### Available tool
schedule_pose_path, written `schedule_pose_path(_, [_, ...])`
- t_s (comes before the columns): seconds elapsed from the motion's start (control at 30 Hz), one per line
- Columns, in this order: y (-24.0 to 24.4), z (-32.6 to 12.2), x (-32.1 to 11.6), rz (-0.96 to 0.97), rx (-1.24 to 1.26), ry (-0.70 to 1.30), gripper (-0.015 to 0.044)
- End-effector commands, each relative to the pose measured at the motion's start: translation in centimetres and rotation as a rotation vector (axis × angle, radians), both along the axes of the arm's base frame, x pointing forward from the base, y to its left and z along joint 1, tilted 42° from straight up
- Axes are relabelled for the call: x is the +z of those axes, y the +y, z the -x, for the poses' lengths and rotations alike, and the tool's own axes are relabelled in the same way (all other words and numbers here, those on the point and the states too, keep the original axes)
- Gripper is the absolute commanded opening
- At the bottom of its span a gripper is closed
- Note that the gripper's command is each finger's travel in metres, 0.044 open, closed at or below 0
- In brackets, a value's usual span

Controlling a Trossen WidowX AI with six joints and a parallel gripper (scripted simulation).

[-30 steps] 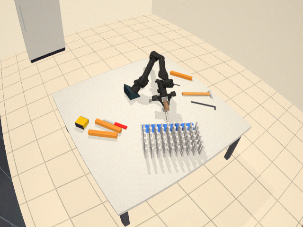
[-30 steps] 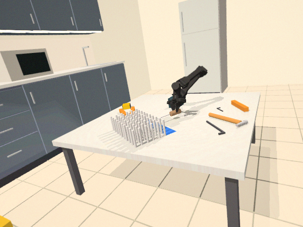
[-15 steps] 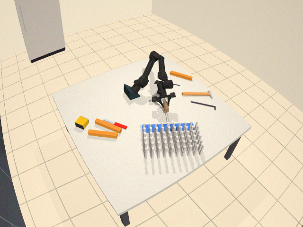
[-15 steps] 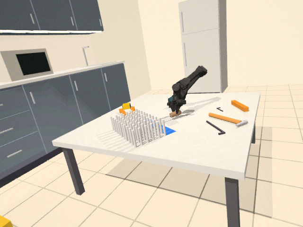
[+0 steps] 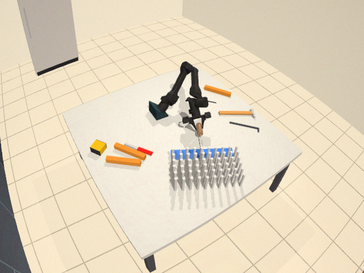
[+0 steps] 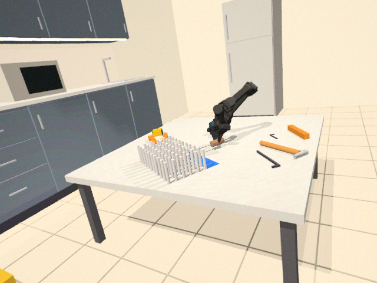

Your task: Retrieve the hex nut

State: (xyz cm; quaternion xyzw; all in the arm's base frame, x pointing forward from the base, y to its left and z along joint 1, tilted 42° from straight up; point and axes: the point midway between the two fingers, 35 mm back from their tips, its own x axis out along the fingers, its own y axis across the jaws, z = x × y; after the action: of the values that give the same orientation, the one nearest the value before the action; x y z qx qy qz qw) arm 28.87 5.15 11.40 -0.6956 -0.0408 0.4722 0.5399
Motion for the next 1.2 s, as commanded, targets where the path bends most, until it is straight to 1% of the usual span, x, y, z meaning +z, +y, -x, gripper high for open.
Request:
schedule_pose_path(0.0, [-0.1, -0.3, 0.1, 0.003, 0.003, -0.010, 0.0000])
schedule_pose_path(1.17, [-0.8, -1.9, -0.3, 0.004, 0.004, -0.012, 0.0000])
